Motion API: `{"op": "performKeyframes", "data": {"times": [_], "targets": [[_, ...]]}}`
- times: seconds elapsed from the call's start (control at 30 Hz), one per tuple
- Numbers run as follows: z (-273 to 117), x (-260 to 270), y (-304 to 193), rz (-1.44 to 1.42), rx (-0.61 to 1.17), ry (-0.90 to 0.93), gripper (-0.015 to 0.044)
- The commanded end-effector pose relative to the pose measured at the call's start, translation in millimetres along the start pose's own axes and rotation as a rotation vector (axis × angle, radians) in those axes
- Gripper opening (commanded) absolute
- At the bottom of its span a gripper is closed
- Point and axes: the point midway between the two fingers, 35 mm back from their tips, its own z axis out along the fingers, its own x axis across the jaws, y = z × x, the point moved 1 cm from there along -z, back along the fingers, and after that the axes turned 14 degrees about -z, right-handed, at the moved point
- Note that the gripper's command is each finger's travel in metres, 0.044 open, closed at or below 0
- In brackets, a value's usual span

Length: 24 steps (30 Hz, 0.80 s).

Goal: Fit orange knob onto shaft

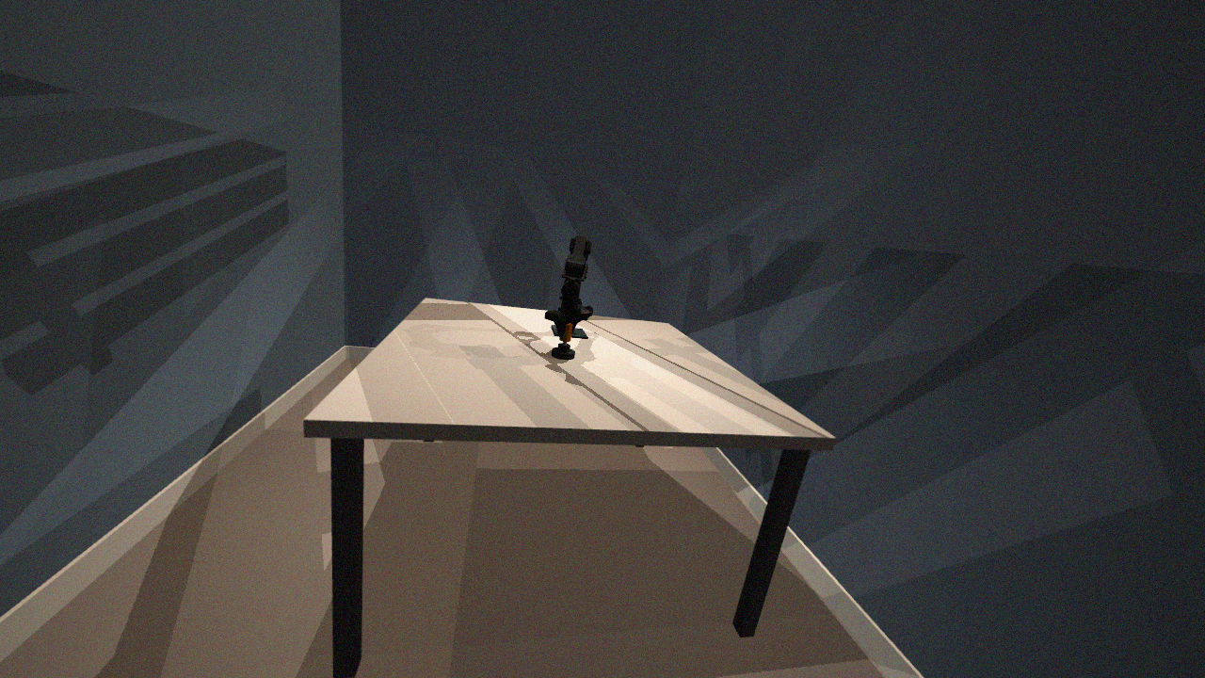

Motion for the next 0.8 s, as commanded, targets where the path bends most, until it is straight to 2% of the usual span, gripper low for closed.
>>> {"op": "performKeyframes", "data": {"times": [0.0, 0.77], "targets": [[-2.2, 2.4, -0.7, 0.004, -0.004, -0.007, 0.0], [2.9, 1.9, -0.5, -0.009, -0.004, -0.007, 0.0]]}}
